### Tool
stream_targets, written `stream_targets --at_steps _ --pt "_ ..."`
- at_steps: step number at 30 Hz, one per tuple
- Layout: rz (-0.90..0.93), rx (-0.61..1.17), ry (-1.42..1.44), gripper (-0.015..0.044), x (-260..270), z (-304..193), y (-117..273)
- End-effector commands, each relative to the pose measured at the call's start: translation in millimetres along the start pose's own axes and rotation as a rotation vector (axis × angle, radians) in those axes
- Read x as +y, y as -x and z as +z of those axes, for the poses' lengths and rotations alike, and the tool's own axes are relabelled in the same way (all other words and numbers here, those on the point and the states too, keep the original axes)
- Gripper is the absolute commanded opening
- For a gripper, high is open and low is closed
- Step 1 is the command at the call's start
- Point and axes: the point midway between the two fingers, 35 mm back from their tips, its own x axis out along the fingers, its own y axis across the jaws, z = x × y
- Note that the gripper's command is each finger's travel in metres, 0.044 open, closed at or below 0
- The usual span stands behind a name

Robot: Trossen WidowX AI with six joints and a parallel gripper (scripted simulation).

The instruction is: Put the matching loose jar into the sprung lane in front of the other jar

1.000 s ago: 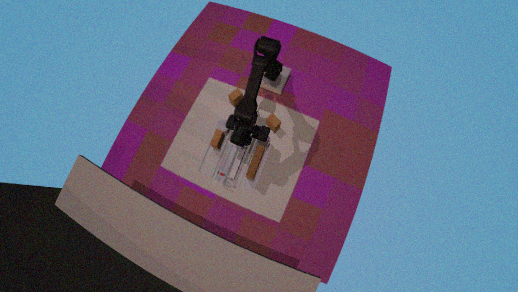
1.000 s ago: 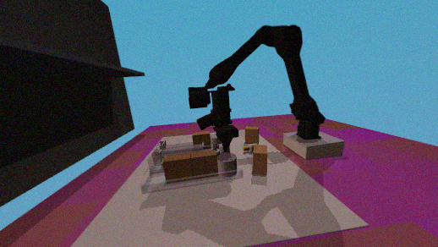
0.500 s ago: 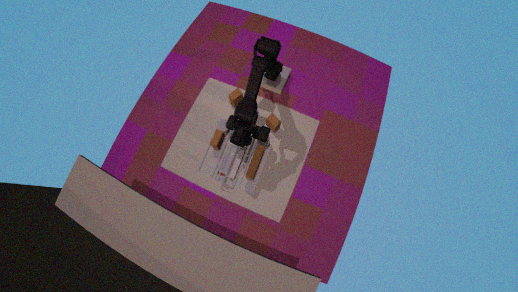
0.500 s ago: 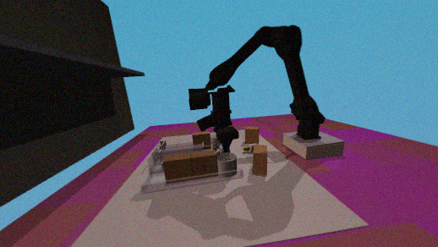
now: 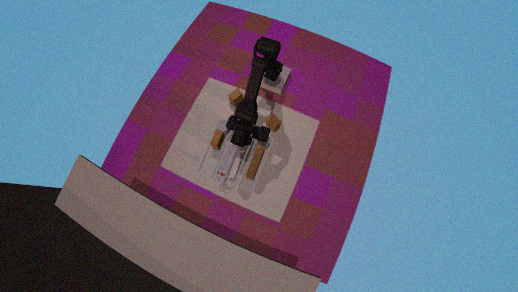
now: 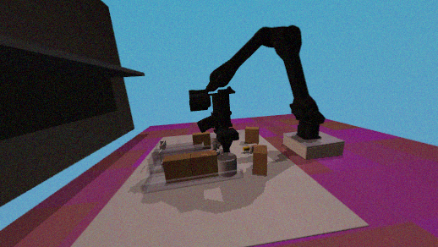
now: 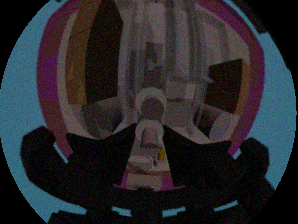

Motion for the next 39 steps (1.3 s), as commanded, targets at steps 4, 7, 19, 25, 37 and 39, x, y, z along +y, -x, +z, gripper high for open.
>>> stream_targets --at_steps 4,7,19,25,37,39 --pt "0.002 -0.015 0.002 0.0 0.4 3.0 -2.2" --pt "0.002 -0.015 0.002 0.0 0.4 2.8 -3.1" --pt "0.002 -0.015 0.002 0.0 0.4 2.1 -6.7" --pt "0.002 -0.015 0.002 0.0 0.4 1.6 -8.3" --pt "0.002 -0.014 0.002 0.0 0.4 -0.5 -8.4" --pt "0.002 -0.014 0.002 0.0 0.4 -0.8 -8.4"
